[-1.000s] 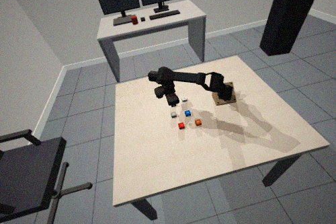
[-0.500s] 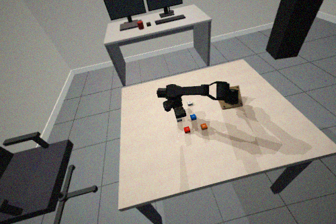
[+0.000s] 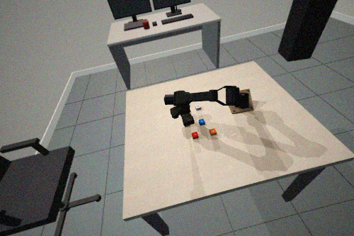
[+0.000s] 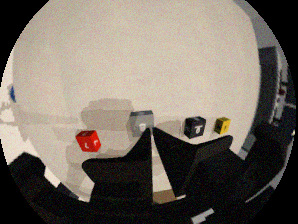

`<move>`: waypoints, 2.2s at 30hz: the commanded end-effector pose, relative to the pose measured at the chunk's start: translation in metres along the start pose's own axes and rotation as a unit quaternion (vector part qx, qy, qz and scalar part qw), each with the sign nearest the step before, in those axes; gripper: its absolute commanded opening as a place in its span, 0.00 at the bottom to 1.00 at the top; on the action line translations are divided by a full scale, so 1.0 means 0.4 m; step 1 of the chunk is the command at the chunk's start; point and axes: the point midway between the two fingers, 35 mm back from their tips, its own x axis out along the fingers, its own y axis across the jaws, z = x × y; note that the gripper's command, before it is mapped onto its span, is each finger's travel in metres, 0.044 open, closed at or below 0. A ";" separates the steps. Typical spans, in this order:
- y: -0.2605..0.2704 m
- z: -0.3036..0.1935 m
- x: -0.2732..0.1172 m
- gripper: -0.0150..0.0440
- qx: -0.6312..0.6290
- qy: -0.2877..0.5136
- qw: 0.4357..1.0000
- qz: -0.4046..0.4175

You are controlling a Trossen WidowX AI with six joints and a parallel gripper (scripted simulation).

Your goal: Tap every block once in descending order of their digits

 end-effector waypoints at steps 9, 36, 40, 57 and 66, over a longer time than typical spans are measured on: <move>0.003 -0.001 0.030 0.29 0.001 0.000 1.000 0.003; 0.222 -0.035 -0.248 0.29 0.003 0.001 1.000 0.002; 0.258 -0.047 -0.248 0.29 0.002 0.001 1.000 0.003; 0.261 -0.047 -0.047 0.29 0.002 0.001 1.000 0.005; 0.261 -0.046 -0.018 0.29 0.002 0.000 1.000 0.005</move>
